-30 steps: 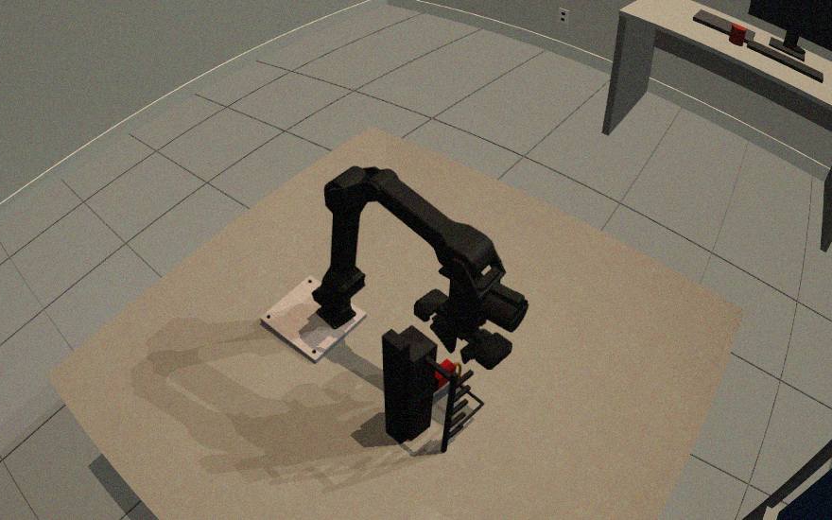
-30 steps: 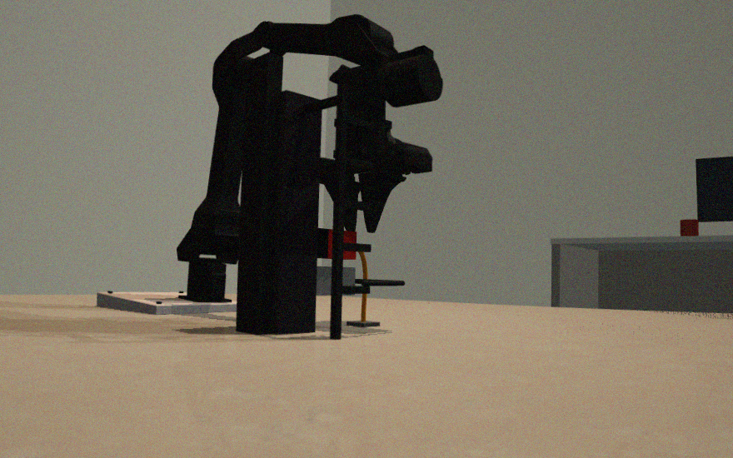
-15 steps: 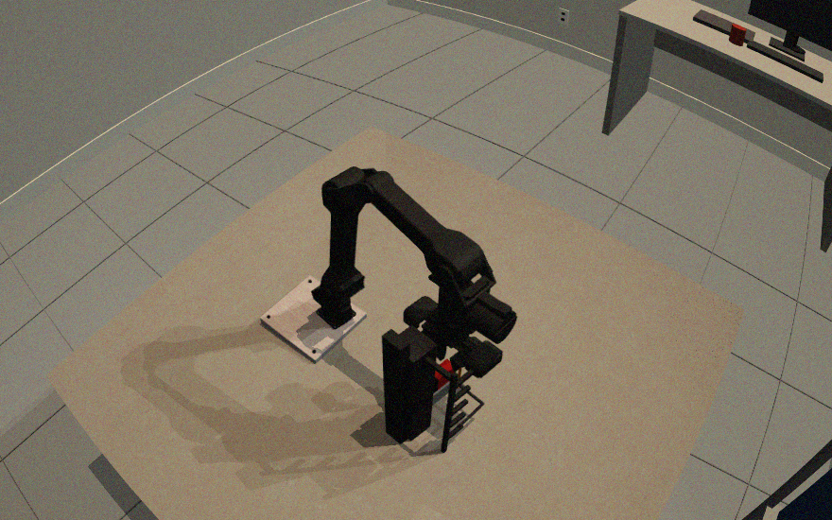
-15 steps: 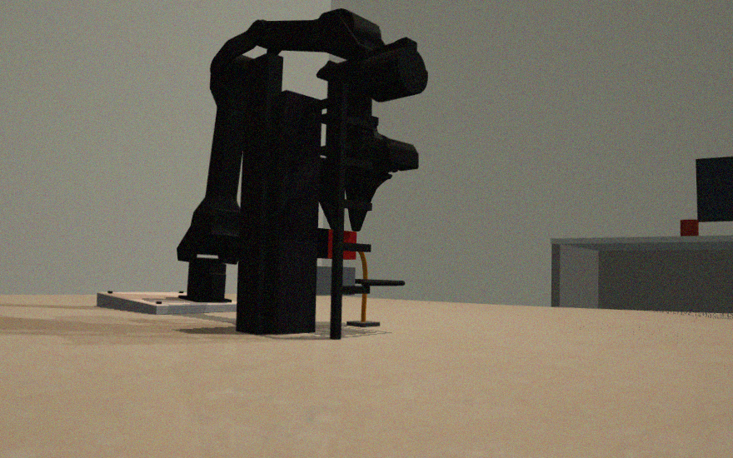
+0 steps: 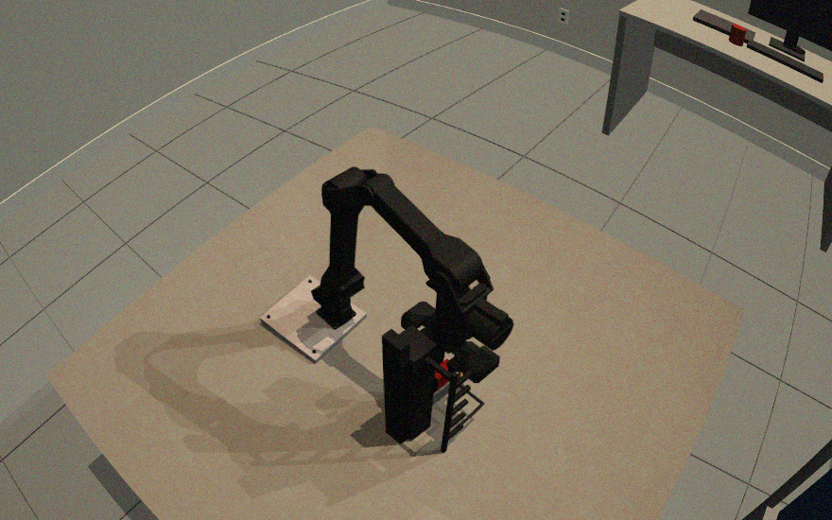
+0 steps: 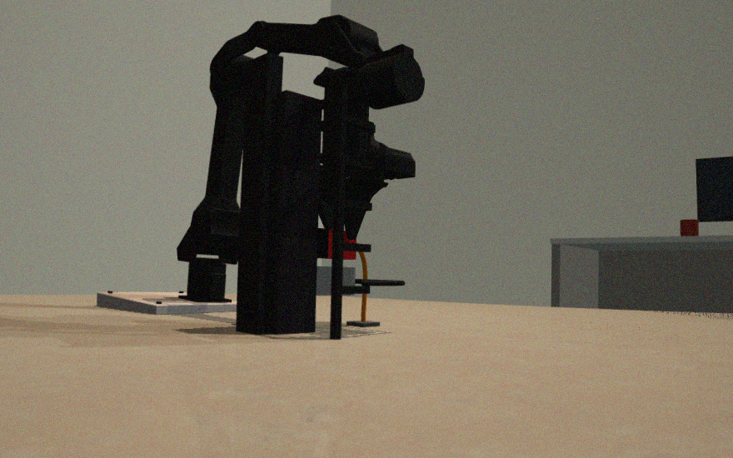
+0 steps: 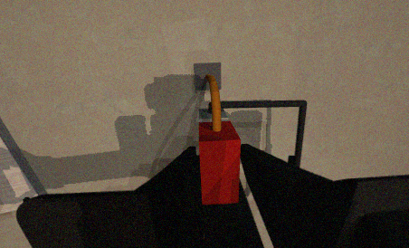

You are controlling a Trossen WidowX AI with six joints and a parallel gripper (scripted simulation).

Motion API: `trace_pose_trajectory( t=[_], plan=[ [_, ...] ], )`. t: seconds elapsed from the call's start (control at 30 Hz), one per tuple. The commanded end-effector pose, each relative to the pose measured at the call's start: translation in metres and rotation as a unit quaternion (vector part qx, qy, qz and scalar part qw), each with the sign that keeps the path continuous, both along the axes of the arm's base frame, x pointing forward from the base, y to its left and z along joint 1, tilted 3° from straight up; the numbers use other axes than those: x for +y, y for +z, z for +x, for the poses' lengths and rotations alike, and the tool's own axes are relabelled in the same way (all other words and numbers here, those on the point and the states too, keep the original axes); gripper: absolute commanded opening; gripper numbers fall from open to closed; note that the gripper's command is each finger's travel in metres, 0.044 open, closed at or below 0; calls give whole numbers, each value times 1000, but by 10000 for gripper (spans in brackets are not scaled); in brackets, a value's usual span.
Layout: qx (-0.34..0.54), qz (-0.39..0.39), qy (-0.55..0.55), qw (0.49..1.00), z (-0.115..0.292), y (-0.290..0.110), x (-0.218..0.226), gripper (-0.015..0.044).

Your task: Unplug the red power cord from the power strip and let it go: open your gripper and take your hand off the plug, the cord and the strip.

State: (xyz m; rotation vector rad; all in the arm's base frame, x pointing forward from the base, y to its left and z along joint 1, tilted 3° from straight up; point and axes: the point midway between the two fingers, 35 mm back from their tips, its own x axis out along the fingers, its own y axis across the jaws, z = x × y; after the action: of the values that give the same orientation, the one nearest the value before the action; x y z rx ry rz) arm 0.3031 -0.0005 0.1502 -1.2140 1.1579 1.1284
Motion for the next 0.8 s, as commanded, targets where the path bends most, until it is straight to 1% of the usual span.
trace_pose_trajectory(
  t=[0.0,0.03,0.3,0.77],
  plan=[
    [-1,0,0,1000,0,1,0,81],
    [-1,0,0,1000,0,1,0,55],
    [-1,0,0,1000,0,1,0,2],
    [0,1,0,1000,2,1,18,0]
  ],
)
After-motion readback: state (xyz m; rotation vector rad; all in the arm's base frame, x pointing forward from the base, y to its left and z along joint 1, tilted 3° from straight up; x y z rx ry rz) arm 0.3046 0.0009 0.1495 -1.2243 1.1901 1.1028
